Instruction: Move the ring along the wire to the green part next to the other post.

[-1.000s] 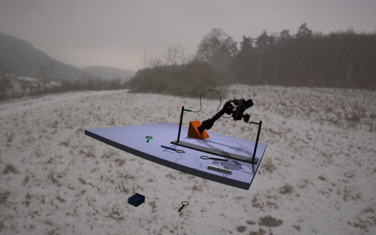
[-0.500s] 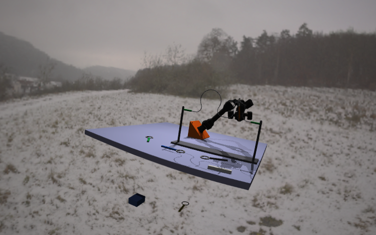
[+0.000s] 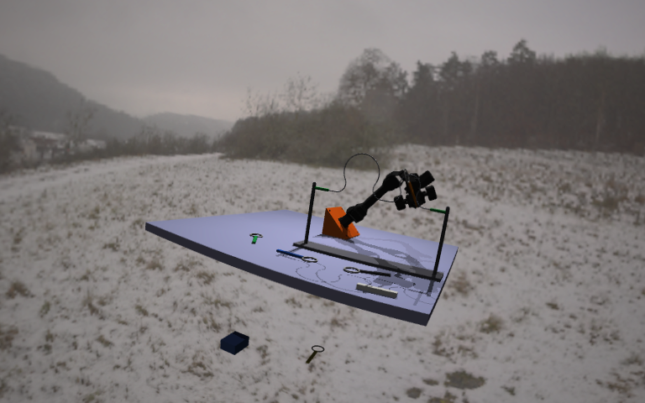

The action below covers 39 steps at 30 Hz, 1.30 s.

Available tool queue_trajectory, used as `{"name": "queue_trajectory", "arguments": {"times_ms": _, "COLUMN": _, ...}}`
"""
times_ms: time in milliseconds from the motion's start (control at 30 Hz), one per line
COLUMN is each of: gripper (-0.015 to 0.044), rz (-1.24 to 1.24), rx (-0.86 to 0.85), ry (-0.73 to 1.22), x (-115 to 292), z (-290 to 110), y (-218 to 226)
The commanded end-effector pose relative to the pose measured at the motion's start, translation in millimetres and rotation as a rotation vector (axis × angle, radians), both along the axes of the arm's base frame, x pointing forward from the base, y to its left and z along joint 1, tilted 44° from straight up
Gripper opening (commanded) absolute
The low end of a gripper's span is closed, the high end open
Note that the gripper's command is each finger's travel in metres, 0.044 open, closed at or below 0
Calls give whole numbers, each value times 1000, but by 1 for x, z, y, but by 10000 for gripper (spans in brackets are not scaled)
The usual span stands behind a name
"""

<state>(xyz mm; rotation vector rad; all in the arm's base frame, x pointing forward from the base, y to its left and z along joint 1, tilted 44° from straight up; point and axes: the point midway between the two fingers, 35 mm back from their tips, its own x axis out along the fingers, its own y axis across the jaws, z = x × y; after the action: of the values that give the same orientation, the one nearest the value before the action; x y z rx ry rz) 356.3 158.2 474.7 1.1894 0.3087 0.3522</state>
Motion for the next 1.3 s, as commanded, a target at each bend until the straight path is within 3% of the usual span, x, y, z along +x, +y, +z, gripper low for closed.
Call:
{"name": "queue_trajectory", "arguments": {"times_ms": 0, "gripper": -150, "rz": 7, "rx": 102, "ry": -17, "x": -4, "z": 10, "y": 2}}
{"name": "queue_trajectory", "arguments": {"times_ms": 1267, "gripper": -150, "rz": 28, "rx": 970, "ry": -85, "x": -6, "z": 70, "y": -7}}
